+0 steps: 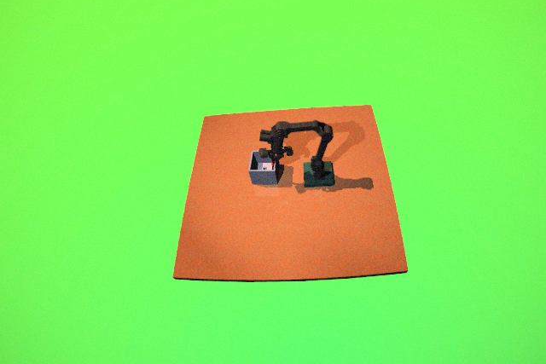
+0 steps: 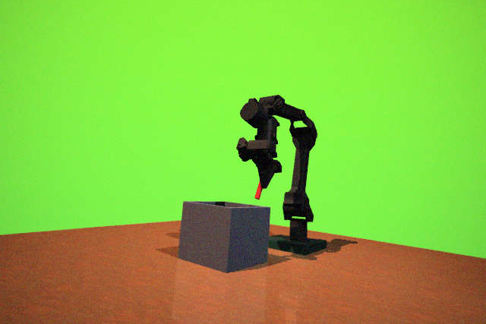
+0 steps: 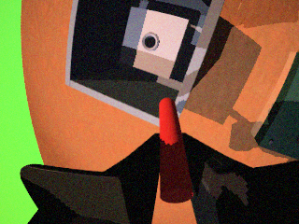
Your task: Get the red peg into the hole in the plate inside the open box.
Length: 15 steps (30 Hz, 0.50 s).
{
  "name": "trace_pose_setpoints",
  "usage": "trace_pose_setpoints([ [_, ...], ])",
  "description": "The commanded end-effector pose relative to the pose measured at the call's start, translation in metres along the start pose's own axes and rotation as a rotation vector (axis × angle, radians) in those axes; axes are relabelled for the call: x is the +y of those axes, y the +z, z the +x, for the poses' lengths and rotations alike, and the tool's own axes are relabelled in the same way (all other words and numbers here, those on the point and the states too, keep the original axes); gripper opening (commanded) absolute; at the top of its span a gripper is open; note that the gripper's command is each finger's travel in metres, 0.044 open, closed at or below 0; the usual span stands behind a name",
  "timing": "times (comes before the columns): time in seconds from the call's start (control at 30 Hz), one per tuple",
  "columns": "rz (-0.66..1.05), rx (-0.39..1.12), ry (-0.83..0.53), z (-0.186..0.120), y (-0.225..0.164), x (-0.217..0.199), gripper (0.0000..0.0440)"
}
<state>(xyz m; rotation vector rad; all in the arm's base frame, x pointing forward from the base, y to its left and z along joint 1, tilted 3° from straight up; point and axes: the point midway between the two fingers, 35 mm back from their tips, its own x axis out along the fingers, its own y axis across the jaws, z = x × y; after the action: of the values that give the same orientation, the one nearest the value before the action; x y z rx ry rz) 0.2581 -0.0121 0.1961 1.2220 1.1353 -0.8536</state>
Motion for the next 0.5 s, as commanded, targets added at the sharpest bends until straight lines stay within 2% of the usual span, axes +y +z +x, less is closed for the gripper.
trace_pose_setpoints([
  [0.0, 0.001, -0.008, -0.015, 0.002, 0.008, 0.002, 0.0],
  [0.47, 0.01, -0.005, -0.055, 0.022, 0.044, 0.009, 0.0],
])
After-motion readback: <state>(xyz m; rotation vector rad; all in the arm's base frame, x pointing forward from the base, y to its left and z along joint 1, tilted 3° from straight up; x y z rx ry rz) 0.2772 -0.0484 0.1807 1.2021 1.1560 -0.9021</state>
